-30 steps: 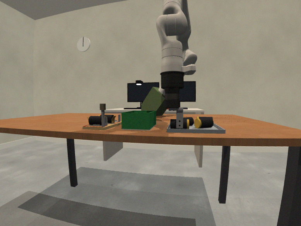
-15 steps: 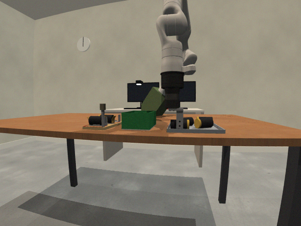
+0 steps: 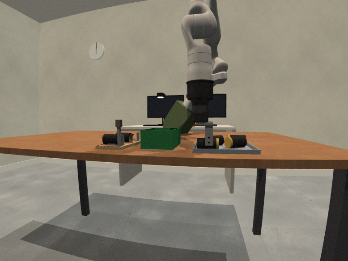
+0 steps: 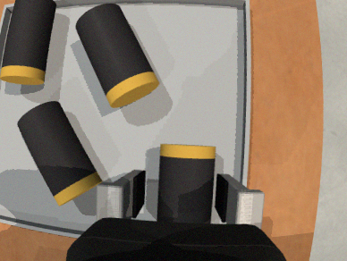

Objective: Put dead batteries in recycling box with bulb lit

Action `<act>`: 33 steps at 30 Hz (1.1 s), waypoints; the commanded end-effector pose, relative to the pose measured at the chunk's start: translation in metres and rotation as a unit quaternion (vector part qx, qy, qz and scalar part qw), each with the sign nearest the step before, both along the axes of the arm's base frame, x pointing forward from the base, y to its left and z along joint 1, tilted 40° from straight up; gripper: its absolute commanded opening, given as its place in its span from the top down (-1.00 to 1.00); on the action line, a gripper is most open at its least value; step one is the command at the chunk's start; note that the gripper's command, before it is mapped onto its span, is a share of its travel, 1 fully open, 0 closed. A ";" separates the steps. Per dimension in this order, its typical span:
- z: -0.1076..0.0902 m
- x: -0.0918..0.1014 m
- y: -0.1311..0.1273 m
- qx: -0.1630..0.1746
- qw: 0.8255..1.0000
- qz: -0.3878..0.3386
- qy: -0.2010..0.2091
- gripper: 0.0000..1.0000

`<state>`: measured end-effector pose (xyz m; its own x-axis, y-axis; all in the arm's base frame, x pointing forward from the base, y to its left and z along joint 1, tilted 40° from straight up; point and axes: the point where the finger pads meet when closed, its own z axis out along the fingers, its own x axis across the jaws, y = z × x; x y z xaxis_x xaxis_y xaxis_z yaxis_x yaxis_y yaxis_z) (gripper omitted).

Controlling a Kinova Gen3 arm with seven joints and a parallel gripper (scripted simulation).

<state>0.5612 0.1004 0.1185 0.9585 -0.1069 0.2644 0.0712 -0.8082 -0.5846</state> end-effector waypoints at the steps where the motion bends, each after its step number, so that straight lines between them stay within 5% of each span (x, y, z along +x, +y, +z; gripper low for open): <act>1: 0.007 0.001 -0.009 -0.002 1.000 -0.005 -0.003 -0.81; 13: 0.041 -0.012 -0.034 -0.002 1.000 -0.005 -0.003 -0.81; 26: 0.046 -0.014 -0.038 -0.002 1.000 -0.005 -0.003 -0.81; 33: 0.077 -0.025 -0.062 -0.002 1.000 -0.005 -0.003 -0.81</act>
